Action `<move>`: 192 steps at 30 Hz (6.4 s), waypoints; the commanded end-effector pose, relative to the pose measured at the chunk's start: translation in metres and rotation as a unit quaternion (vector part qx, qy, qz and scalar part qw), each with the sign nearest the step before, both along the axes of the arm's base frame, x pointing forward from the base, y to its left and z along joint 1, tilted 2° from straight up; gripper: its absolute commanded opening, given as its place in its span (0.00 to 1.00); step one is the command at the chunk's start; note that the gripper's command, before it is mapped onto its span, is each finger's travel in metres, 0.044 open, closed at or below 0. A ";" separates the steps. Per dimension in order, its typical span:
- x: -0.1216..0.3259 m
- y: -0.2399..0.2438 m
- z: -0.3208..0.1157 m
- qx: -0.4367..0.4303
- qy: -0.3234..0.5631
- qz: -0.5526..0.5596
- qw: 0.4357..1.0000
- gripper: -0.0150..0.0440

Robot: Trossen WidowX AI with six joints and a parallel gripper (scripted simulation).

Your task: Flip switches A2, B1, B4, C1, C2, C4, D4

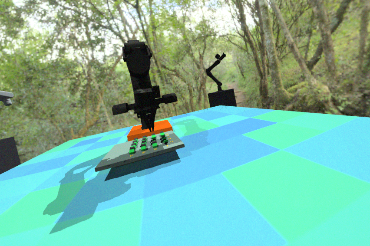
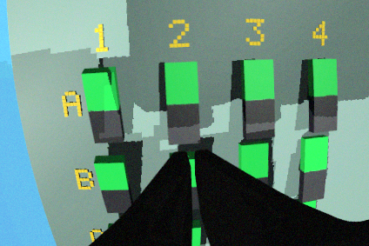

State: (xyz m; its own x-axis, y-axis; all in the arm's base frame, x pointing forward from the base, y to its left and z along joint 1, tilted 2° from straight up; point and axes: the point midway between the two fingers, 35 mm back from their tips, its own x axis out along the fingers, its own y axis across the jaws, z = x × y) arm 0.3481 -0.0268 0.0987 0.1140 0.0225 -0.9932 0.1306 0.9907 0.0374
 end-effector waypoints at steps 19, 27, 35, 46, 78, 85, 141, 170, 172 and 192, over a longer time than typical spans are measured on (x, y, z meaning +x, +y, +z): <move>0.001 0.000 -0.021 -0.002 0.000 -0.003 1.000 0.25; 0.001 0.001 -0.031 -0.002 0.000 -0.003 1.000 0.25; 0.001 0.001 -0.031 -0.002 0.000 -0.003 1.000 0.25; 0.001 0.001 -0.031 -0.002 0.000 -0.003 1.000 0.25; 0.002 0.001 -0.034 -0.002 0.000 -0.003 1.000 0.25; 0.002 0.001 -0.035 -0.002 0.000 -0.003 1.000 0.25; -0.003 -0.001 0.028 0.000 0.013 -0.002 1.000 0.25; -0.015 0.036 -0.013 0.003 0.026 -0.002 1.000 0.25; -0.015 0.036 -0.018 0.003 0.026 -0.002 1.000 0.25; -0.013 0.037 -0.032 0.003 0.026 -0.002 1.000 0.25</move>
